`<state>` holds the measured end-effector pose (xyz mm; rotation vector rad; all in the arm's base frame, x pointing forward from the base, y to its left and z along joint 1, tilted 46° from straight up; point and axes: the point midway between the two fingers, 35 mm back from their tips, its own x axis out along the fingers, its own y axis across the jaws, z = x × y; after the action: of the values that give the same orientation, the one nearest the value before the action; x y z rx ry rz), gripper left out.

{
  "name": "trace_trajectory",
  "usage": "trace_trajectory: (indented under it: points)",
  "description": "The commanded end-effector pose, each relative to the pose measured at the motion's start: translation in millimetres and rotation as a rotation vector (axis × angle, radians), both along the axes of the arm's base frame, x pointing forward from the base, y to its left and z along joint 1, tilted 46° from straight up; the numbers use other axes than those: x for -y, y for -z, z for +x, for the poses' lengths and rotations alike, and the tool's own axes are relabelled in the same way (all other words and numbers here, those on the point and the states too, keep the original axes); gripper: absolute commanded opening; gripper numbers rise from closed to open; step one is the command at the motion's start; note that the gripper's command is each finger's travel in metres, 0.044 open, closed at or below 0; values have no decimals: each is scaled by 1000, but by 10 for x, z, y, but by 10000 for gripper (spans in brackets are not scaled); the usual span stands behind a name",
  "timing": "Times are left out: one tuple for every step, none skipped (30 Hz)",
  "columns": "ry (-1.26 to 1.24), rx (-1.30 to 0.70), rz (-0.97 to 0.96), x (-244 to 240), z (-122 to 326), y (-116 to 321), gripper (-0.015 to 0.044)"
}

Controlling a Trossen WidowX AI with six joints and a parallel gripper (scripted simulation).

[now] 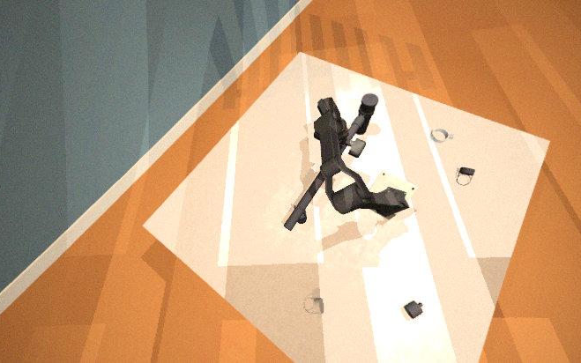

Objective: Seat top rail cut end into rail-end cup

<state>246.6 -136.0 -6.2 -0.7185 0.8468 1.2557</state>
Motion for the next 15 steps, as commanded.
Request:
trace_trajectory:
  points:
    - [0,0,0,13,-3,-22,440]
    - [0,0,0,41,-9,-70,440]
    - [0,0,0,75,-19,-131,440]
    - [0,-1,0,117,-33,-210,440]
    - [0,-1,0,166,-54,-310,440]
    - [0,-1,1,203,-72,-389,440]
    - [0,-1,1,215,-79,-417,440]
    - [0,-1,1,215,-79,-417,440]
    - [0,-1,1,215,-79,-417,440]
    - [0,-1,1,215,-79,-417,440]
    - [0,-1,1,215,-79,-417,440]
    - [0,-1,1,215,-79,-417,440]
    - [0,-1,1,215,-79,-417,440]
    - [0,-1,1,215,-79,-417,440]
    - [0,-1,1,215,-79,-417,440]
